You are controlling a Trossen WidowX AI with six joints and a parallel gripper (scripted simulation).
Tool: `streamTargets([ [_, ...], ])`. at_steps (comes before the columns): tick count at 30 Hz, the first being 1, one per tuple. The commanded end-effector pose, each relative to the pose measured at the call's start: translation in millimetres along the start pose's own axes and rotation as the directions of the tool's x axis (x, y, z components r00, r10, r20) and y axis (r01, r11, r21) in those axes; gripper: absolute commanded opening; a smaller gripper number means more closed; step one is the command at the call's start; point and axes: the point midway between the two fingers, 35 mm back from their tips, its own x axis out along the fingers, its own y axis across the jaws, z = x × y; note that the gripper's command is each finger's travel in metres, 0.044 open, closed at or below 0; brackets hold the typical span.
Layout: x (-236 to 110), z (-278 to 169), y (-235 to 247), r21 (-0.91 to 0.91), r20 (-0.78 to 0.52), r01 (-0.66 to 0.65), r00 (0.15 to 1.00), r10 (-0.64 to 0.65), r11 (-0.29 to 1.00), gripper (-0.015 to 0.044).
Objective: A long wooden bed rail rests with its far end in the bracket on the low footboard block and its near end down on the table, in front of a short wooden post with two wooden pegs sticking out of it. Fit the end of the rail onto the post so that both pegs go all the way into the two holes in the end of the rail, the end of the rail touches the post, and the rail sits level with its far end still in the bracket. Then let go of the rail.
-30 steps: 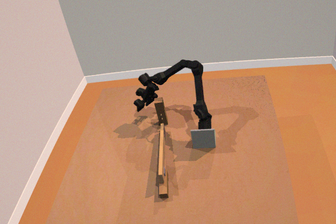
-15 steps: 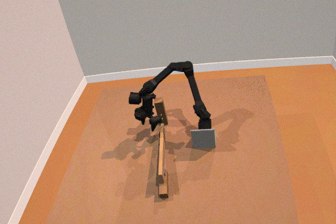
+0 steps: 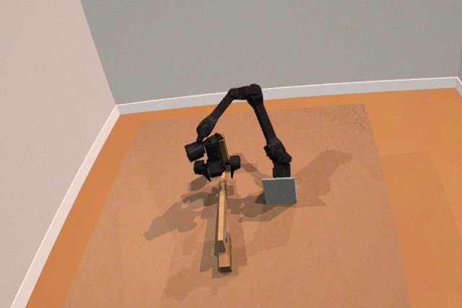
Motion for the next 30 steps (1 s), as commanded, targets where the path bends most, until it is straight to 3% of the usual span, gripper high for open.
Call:
streamTargets([
  [1,2,0,1,-0.017,-0.007,0.000,1.000,0.000,1.000,0.0440],
  [30,49,0,0,-0.015,-0.005,-0.001,1.000,0.001,1.000,0.0440],
])
